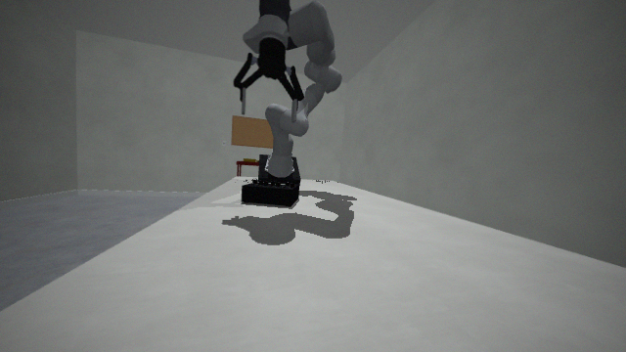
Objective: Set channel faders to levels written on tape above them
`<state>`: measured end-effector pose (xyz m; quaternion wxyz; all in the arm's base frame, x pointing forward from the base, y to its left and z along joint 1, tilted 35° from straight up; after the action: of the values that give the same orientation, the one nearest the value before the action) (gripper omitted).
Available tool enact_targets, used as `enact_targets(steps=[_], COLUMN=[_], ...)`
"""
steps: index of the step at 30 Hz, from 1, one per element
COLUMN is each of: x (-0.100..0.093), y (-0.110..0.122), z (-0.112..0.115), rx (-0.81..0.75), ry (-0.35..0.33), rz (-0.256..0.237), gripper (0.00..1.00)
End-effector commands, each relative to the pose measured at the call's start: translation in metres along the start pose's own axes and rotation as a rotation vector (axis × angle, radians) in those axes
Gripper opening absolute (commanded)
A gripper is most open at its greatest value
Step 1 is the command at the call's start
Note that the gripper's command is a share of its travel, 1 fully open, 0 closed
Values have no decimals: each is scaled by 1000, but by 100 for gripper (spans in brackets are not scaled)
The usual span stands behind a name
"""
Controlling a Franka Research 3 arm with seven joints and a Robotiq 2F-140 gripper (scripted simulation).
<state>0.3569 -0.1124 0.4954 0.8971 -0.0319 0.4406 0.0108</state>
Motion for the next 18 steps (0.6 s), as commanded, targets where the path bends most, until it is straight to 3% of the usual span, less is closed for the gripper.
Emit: enact_targets(steps=[1,7,9,14,18], x=[2,2,2,2,2], y=[7,7,7,7,7], z=[-1,-1,-1,-1,-1], rx=[279,474,474,676,676], ry=[8,9,9,19,19], rz=[7,9,9,18,18], gripper=[100,100,100,100,100])
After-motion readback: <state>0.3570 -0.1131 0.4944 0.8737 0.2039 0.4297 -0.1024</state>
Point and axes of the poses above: the point where the finger pads meet when closed, its own x axis out along the fingers, its own y axis across the jaws, z = x × y, the point moved 1 cm from there along -x, back along the fingers, and after that the axes turned 3 degrees about x, right-handed, at the moved point
